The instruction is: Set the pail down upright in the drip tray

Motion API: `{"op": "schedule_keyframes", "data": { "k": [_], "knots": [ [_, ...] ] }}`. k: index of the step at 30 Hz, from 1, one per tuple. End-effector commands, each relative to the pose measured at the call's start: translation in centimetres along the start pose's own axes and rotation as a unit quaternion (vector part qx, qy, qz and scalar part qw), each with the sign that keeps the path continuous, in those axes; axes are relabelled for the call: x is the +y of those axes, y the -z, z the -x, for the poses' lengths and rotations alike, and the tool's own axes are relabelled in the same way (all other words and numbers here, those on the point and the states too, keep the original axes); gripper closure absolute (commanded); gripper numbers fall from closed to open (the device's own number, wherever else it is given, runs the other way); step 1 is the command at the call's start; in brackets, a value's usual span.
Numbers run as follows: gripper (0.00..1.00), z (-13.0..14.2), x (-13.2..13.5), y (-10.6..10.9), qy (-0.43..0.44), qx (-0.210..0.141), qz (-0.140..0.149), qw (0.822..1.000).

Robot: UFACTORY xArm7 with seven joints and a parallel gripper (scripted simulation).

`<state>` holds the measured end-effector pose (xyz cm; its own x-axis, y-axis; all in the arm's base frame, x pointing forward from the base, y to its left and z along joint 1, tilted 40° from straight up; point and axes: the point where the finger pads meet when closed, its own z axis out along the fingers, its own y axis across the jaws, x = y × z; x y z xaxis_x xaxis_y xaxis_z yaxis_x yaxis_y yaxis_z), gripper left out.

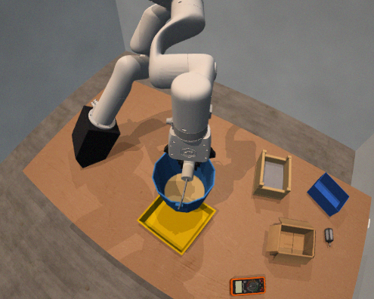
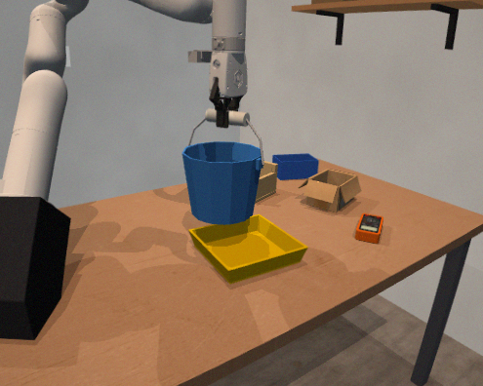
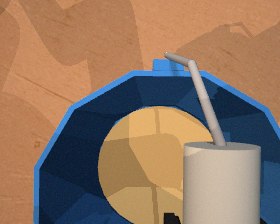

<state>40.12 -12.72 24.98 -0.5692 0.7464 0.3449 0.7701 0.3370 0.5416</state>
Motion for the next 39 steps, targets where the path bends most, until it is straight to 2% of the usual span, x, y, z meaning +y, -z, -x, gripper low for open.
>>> {"op": "schedule_keyframes", "data": {
  "k": [1,19,39],
  "knots": [
    [1.00,1.0,-0.2,0.2,0.000,-0.002,0.002,1.000],
    [1.00,4.3,-0.9,0.2,0.000,-0.002,0.002,1.000],
    [1.00,6.6,-1.5,0.2,0.000,-0.002,0.002,1.000]
  ]
}}
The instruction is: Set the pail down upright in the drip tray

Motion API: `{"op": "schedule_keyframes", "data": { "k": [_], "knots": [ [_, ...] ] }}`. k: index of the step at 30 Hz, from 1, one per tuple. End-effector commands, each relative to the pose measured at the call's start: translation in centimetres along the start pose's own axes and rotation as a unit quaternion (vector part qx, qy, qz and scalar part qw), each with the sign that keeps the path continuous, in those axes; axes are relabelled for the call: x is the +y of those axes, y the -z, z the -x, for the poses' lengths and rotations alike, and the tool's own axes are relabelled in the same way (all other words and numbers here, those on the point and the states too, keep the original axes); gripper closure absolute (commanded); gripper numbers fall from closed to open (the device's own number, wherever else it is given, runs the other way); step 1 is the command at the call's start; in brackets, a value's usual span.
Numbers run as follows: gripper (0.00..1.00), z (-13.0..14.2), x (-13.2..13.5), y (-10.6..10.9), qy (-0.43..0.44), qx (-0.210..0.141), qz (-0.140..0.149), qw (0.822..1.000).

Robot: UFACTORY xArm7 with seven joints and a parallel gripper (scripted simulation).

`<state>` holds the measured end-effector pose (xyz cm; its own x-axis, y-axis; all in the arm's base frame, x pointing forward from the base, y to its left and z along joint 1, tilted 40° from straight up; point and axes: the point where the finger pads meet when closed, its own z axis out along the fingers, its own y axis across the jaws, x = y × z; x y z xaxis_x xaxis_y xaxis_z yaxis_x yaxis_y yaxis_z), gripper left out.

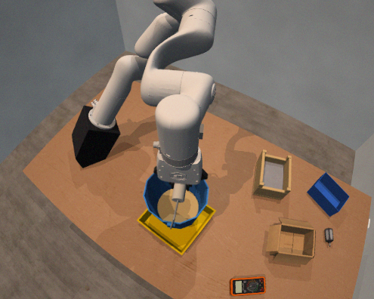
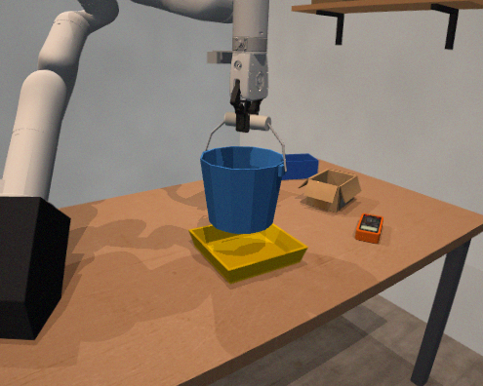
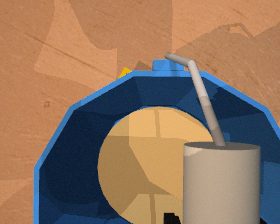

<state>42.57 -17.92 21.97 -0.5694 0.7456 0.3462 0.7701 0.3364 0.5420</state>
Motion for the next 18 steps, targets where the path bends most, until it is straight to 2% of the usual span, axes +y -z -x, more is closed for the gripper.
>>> {"op": "schedule_keyframes", "data": {
  "k": [1,18],
  "knots": [
    [1.00,0.4,0.0,0.3,0.000,-0.002,0.001,1.000],
    [1.00,1.5,-0.3,0.3,0.000,-0.002,0.001,1.000]
  ]
}}
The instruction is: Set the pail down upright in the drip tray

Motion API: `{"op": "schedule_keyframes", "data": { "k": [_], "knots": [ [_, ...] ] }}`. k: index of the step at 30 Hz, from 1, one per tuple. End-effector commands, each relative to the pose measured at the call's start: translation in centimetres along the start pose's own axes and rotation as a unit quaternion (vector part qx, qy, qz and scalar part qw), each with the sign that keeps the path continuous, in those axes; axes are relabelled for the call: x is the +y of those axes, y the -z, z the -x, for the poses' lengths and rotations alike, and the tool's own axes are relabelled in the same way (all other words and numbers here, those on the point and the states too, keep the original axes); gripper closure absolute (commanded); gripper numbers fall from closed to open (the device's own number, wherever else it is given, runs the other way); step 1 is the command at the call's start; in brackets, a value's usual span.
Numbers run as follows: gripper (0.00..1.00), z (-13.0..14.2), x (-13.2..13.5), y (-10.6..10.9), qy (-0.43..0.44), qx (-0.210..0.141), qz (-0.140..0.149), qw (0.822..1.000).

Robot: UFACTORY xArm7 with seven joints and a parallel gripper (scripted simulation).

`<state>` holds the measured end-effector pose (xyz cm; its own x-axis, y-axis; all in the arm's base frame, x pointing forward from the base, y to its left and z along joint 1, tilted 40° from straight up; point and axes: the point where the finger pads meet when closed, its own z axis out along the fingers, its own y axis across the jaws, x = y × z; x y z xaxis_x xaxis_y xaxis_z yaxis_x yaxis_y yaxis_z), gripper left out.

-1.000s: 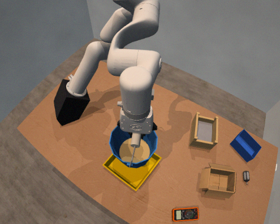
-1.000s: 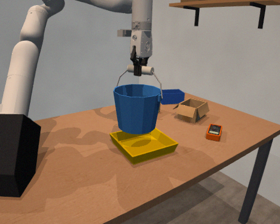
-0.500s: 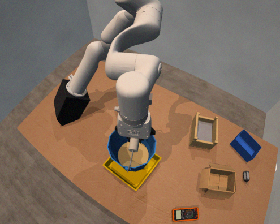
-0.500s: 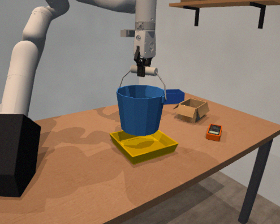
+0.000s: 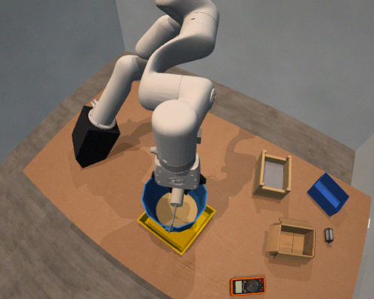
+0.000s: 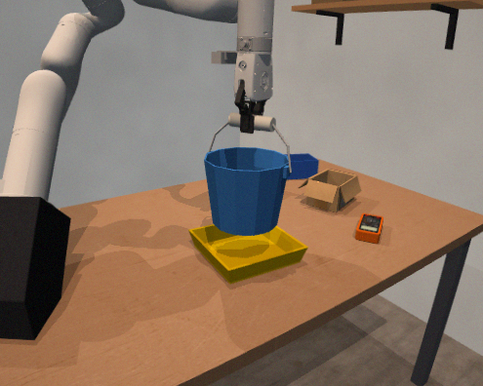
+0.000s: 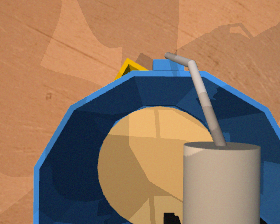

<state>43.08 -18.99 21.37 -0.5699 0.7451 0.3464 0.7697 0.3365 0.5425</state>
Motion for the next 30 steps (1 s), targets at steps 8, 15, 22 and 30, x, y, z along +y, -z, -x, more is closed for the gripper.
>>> {"op": "schedule_keyframes", "data": {
  "k": [8,15,22,30],
  "knots": [
    [1.00,0.48,-0.07,0.26,0.000,-0.003,0.001,1.000],
    [1.00,0.55,-0.09,0.26,0.000,-0.003,0.001,1.000],
    [1.00,0.58,-0.10,0.26,0.000,-0.003,0.001,1.000],
    [1.00,0.58,-0.10,0.26,0.000,-0.003,0.001,1.000]
  ]
}}
